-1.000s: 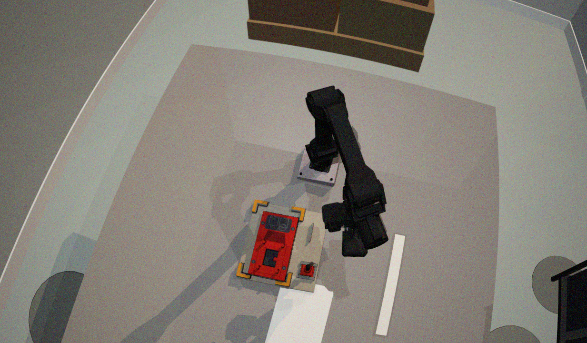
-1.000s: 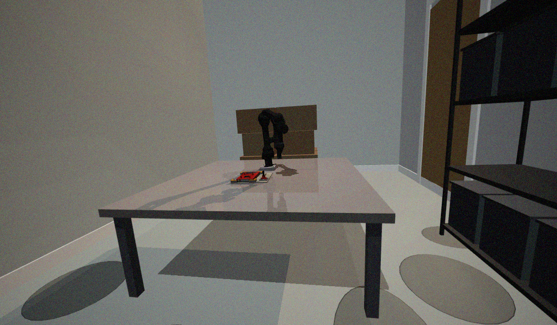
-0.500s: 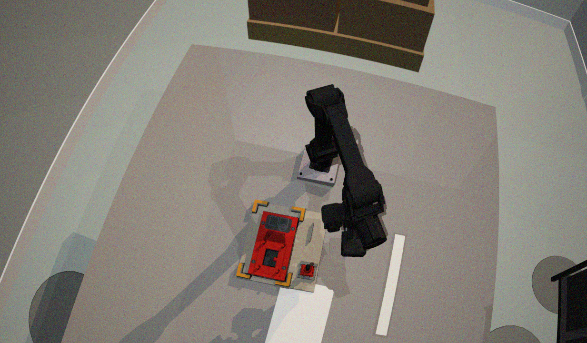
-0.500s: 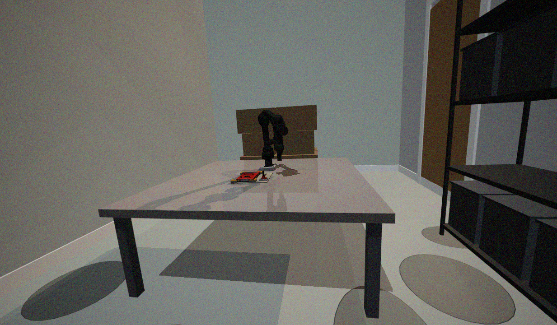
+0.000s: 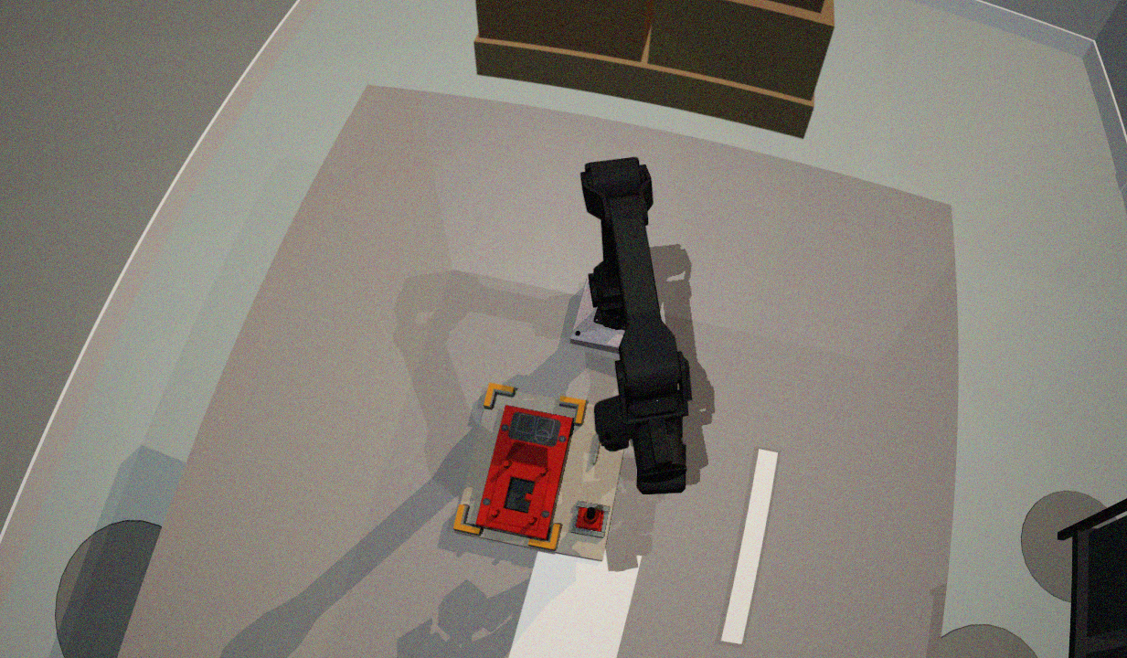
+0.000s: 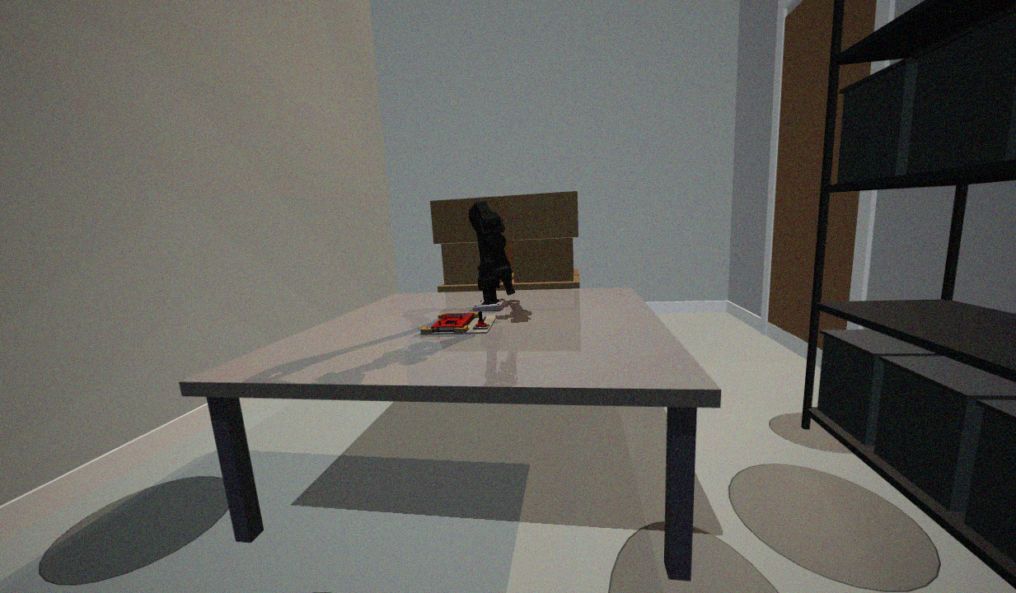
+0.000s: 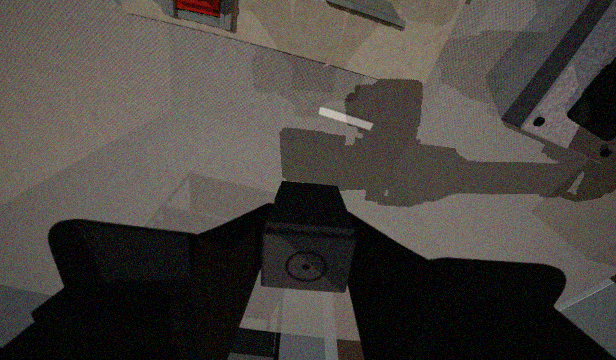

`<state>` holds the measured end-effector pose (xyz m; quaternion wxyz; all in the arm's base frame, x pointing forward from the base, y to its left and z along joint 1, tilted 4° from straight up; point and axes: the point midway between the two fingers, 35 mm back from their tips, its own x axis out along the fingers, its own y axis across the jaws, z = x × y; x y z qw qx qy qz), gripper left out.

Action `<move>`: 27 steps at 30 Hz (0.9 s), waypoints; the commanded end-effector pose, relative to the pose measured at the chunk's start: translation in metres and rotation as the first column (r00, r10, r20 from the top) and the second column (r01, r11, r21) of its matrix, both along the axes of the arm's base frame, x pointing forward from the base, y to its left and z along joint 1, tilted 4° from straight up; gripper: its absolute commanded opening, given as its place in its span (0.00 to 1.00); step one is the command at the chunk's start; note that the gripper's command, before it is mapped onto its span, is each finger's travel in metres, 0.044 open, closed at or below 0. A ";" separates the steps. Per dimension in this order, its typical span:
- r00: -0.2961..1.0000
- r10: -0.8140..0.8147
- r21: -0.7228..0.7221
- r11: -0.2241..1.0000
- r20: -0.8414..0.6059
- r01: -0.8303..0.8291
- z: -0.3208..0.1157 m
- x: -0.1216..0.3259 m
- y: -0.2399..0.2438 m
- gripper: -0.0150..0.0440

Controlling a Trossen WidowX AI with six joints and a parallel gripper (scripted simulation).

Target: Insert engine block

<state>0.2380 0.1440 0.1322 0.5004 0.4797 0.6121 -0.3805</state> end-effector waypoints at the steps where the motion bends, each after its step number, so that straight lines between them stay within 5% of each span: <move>1: 1.000 0.008 0.121 0.993 -0.019 -0.006 0.001 0.001 -0.003 0.25; 12: 0.997 0.032 0.420 0.907 -0.075 0.003 -0.002 0.004 -0.013 0.25; 27: 0.997 0.031 0.424 0.905 -0.076 0.004 -0.035 0.005 -0.016 0.25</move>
